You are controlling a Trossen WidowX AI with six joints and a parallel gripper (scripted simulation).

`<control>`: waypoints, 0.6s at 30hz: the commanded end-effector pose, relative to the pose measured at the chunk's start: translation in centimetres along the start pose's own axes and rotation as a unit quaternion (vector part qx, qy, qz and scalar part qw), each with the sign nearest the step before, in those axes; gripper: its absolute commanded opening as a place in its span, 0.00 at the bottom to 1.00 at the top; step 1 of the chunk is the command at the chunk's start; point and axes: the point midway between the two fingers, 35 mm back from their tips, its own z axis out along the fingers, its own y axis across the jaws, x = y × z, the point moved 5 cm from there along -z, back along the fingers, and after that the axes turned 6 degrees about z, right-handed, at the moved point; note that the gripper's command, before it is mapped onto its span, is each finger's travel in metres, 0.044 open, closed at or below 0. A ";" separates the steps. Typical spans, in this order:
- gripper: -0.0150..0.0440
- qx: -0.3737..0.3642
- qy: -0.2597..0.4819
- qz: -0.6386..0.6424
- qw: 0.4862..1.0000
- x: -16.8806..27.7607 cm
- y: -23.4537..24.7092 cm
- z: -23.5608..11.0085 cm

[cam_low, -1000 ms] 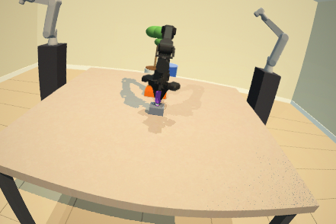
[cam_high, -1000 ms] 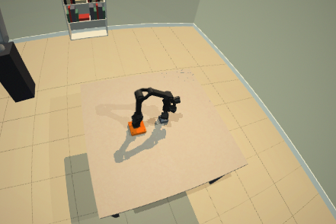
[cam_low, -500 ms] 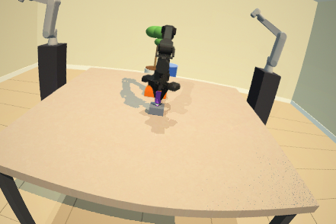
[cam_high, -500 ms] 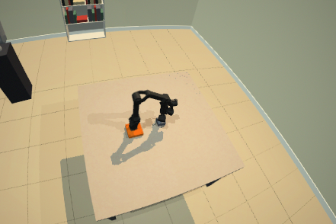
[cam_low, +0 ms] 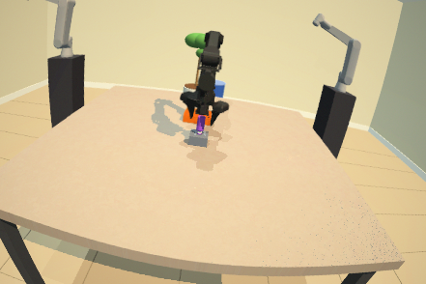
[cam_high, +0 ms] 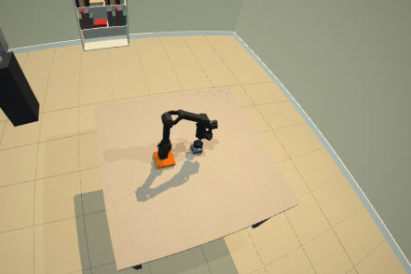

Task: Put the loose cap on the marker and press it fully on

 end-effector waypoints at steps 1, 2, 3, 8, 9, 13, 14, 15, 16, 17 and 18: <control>1.00 -0.008 -0.010 0.000 1.000 -0.2 0.1 -4.4; 1.00 -0.007 -0.010 0.000 1.000 -0.1 0.1 -5.4; 1.00 -0.007 -0.010 0.000 1.000 0.0 0.0 -6.0; 0.96 -0.007 -0.010 -0.008 1.000 0.0 0.0 -6.2; 0.91 -0.006 -0.010 -0.032 0.999 0.0 0.0 -6.1; 0.73 -0.004 -0.011 -0.210 0.978 0.1 0.0 -5.4; 0.69 -0.003 -0.011 -0.234 0.972 0.1 0.0 -5.3; 0.64 -0.003 -0.011 -0.242 0.970 0.1 0.0 -5.3; 0.60 -0.003 -0.011 -0.242 0.970 0.1 0.0 -5.3; 0.56 -0.003 -0.011 -0.242 0.970 0.1 0.0 -5.3; 0.51 -0.003 -0.011 -0.242 0.970 0.1 0.0 -5.3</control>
